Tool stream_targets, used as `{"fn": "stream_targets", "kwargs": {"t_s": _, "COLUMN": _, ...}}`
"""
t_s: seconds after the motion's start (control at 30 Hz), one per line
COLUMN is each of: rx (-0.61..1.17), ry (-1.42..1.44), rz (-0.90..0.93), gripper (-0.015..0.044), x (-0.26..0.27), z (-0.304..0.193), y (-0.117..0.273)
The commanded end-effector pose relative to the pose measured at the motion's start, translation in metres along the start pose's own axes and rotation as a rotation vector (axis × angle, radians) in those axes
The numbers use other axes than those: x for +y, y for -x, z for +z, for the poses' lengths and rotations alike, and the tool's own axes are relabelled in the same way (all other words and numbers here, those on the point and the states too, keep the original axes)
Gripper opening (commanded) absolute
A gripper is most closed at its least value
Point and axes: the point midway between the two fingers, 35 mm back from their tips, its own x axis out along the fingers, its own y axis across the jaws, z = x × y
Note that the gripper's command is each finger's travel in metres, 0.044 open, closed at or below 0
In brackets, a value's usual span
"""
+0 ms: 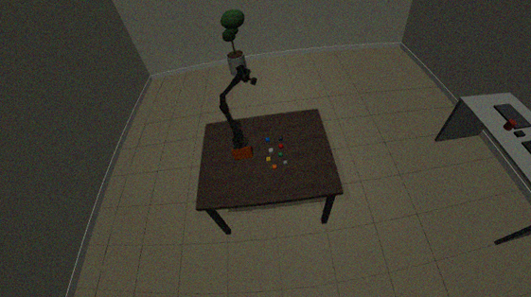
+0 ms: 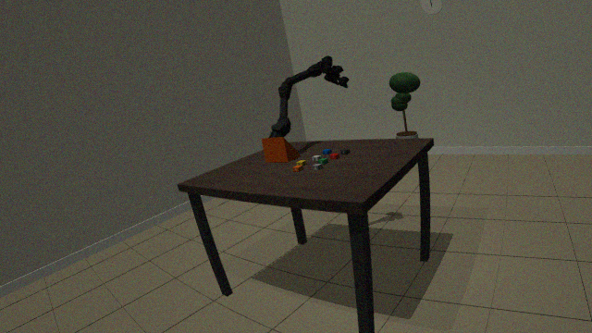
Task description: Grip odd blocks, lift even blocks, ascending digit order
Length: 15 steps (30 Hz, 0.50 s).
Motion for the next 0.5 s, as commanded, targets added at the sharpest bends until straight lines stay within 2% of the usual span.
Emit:
{"fn": "stream_targets", "kwargs": {"t_s": 0.0, "rx": -0.001, "ry": -0.039, "rz": -0.140, "gripper": 0.0400, "x": -0.075, "z": 0.001, "y": -0.003}}
{"fn": "stream_targets", "kwargs": {"t_s": 0.23, "rx": 0.013, "ry": -0.098, "rz": -0.369, "gripper": 0.0400, "x": -0.193, "z": -0.009, "y": 0.019}}
{"fn": "stream_targets", "kwargs": {"t_s": 0.47, "rx": 0.056, "ry": -0.173, "rz": -0.582, "gripper": 0.0400, "x": -0.301, "z": -0.038, "y": 0.067}}
